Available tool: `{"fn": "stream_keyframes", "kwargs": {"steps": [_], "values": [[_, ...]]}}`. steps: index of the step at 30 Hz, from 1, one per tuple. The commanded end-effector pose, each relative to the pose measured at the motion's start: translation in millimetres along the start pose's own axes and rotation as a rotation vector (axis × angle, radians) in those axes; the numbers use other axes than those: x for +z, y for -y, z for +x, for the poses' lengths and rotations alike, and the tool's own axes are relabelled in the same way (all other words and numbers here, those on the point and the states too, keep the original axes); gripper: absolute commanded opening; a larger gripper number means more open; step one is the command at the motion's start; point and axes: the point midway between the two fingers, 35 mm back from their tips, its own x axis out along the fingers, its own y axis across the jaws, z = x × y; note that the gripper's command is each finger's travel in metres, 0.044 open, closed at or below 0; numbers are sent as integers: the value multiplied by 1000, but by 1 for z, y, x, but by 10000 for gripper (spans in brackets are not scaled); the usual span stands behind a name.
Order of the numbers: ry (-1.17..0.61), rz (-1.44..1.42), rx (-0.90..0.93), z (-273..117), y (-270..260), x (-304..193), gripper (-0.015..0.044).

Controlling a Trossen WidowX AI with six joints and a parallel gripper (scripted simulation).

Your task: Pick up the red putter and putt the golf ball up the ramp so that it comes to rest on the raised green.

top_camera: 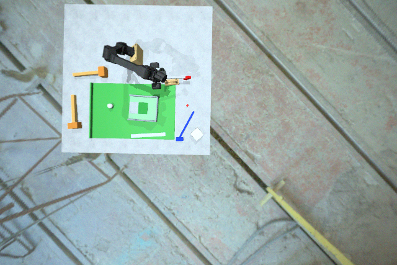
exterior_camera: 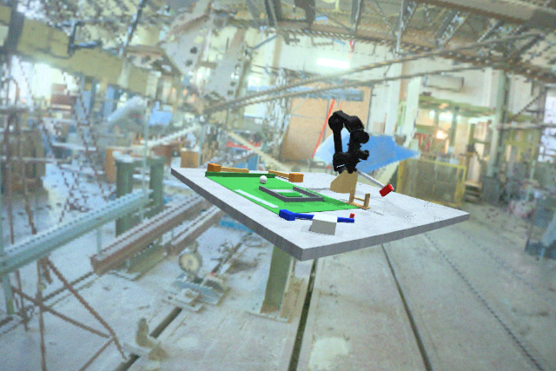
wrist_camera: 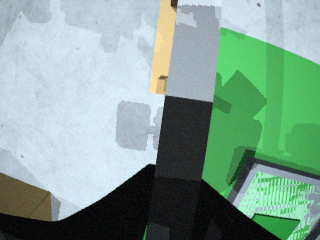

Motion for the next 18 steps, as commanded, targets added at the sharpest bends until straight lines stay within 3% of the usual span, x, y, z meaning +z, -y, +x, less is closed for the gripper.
{"fn": "stream_keyframes", "kwargs": {"steps": [1,18], "values": [[15,7,-3,-17,-1,0,0],[89,335,14,-26,54,-98,0]]}}
